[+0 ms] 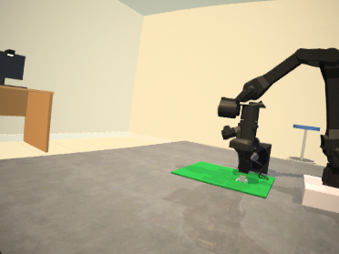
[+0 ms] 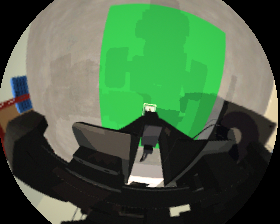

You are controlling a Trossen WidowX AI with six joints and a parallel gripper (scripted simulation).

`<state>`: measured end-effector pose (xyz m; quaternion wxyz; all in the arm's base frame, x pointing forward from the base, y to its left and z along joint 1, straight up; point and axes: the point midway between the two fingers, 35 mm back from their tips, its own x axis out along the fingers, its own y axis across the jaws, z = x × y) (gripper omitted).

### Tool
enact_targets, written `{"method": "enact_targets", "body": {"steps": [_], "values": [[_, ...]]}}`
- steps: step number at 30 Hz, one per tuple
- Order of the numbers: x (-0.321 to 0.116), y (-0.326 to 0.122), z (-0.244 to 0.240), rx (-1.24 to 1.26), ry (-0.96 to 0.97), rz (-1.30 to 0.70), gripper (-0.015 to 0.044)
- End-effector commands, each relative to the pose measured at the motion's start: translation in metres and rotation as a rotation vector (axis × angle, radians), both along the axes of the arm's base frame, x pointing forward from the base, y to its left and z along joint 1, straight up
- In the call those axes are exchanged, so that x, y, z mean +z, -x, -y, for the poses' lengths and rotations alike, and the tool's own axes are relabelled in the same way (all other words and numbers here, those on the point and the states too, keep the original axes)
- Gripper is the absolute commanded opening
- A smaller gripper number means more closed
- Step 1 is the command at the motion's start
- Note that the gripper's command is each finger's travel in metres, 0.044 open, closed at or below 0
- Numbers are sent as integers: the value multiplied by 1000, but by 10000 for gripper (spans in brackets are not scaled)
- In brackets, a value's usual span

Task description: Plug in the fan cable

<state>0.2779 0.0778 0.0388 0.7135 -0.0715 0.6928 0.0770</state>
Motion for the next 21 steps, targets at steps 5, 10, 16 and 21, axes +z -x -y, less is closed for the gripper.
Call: {"method": "enact_targets", "body": {"steps": [5, 10, 16, 21], "values": [[-1, 3, 0, 6, -1, -4, 0], [-2, 2, 0, 7, -1, -4, 0], [-3, 2, 0, 9, -1, -4, 0], [-4, 2, 0, 10, -1, -4, 0]]}}
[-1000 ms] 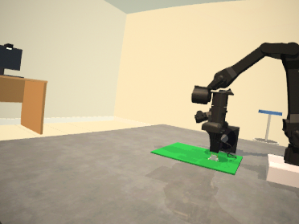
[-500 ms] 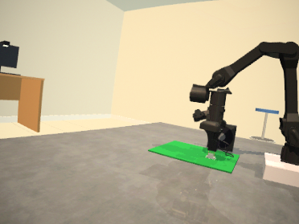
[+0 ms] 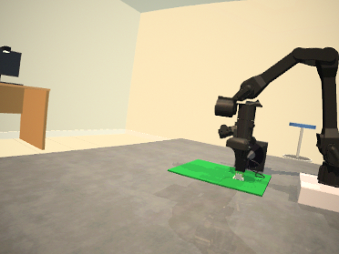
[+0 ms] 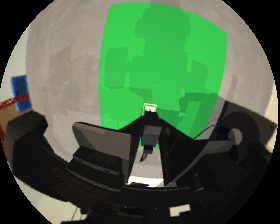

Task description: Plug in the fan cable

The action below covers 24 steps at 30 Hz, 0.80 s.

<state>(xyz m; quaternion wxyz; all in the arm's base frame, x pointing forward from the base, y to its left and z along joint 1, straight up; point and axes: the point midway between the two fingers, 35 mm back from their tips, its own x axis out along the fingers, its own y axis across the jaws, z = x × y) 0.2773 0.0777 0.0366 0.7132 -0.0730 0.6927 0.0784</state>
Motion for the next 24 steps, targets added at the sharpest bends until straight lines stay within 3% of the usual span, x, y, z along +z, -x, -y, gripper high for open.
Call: {"method": "enact_targets", "body": {"steps": [1, 24], "values": [[-2, 1, 0, 5, -1, -4, 0], [-5, 1, 0, 4, -1, -4, 0]]}}
